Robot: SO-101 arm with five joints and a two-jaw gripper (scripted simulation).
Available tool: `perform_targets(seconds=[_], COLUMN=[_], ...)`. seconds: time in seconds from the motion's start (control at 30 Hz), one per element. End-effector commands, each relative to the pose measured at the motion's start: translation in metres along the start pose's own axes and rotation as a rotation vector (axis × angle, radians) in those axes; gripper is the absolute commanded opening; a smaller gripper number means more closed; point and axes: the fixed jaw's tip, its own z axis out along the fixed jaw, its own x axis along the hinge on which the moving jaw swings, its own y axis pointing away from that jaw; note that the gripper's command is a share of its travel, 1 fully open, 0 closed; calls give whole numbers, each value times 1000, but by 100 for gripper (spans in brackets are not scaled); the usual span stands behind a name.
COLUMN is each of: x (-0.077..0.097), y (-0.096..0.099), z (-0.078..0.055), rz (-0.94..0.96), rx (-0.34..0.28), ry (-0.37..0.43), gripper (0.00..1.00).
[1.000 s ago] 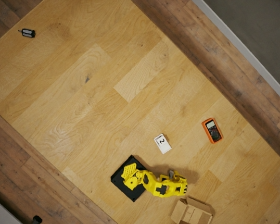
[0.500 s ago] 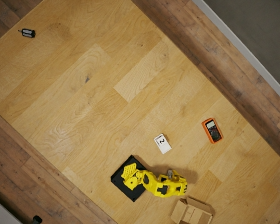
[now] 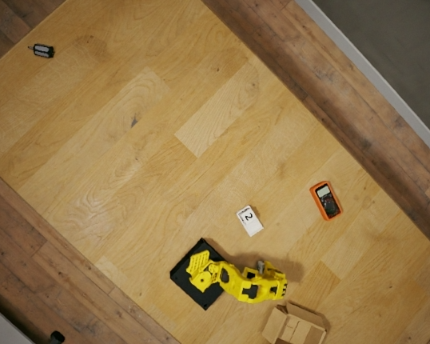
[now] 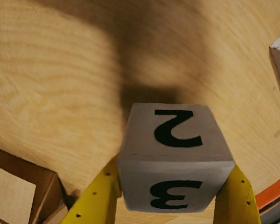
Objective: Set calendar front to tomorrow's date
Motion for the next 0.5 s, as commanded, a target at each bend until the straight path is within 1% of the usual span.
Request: perform_targets(seconds=[0.0,0.27,0.47], x=[-3,-3,-3], y=[1,1,1], z=[5,6,9], rz=[-1,-1,-1], rx=[2,2,2], ry=[-15,-15,-15], gripper=[0,0,0])
